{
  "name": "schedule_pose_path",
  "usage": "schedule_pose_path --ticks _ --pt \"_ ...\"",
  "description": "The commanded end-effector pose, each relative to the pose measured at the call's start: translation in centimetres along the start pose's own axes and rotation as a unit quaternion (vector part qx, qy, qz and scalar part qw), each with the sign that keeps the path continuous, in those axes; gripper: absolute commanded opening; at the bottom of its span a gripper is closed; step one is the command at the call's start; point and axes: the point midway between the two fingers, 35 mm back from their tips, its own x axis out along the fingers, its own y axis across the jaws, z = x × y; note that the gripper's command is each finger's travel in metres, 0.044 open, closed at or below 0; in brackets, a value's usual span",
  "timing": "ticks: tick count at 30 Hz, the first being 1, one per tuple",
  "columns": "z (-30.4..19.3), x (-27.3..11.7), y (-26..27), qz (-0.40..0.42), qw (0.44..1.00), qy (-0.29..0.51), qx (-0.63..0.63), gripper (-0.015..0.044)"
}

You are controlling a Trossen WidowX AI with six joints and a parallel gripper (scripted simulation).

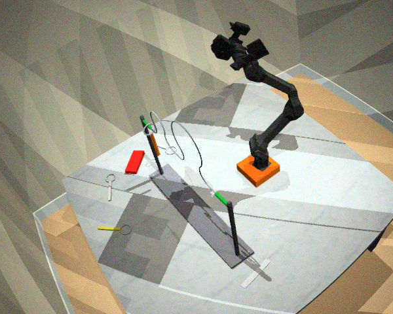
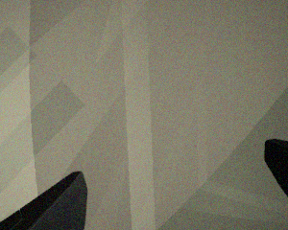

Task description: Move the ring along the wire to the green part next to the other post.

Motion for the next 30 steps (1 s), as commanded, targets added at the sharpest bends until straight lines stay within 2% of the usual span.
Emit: schedule_pose_path --ticks 1,9,14,19,24,30 --pt "0.3 0.0 0.1 -0.002 1.0 -0.003 0.001 0.0374" --pt "9.5 0.8 7.0 -0.051 0.985 -0.155 0.053 0.0164" --pt "14.1 1.0 13.7 -0.032 0.959 -0.267 0.088 0.016" --pt "16.8 0.7 21.3 0.03 0.921 -0.368 0.123 0.016" --pt "17.2 -0.2 29.1 0.125 0.873 -0.444 0.158 0.016" --pt "15.1 -2.2 38.1 0.276 0.798 -0.495 0.205 0.016"
